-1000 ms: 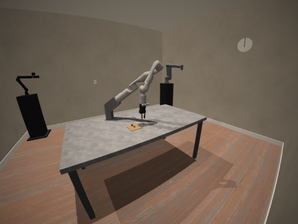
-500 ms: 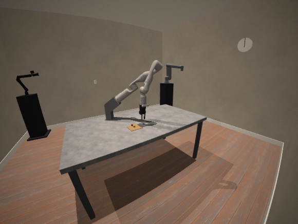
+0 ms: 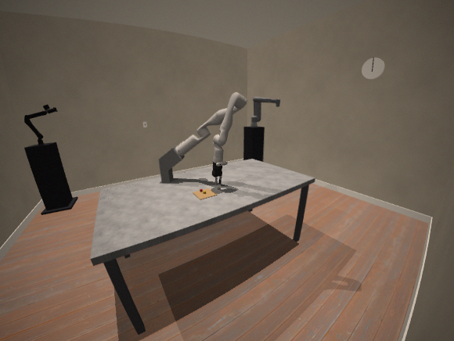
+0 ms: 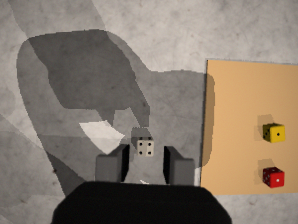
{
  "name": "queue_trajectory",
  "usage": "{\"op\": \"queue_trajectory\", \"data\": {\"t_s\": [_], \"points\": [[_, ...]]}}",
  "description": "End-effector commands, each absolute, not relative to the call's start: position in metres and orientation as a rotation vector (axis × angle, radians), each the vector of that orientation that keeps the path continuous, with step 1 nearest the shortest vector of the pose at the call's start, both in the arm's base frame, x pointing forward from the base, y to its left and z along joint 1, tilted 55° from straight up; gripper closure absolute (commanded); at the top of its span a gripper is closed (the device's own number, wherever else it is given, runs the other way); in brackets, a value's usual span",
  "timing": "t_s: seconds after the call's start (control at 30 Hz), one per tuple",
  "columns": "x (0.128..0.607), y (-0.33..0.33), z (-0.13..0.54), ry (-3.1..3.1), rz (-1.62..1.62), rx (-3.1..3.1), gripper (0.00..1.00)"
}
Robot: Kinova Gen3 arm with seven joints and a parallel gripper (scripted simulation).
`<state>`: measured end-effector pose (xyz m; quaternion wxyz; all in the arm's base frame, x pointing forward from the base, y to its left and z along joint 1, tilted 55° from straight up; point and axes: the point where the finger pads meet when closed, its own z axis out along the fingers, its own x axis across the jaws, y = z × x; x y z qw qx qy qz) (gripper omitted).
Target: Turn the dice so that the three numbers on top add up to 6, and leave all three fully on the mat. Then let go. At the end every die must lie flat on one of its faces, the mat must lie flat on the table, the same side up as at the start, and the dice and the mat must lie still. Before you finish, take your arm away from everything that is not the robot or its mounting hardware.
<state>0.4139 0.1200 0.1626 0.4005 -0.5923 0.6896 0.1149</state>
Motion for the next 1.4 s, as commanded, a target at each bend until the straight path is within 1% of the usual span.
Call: {"op": "queue_trajectory", "data": {"t_s": [0.0, 1.37], "points": [[0.4151, 0.1235, 0.1591, 1.681, 0.182, -1.409, 0.36], [0.4233, 0.1332, 0.1501, 1.681, 0.182, -1.41, 0.36]]}}
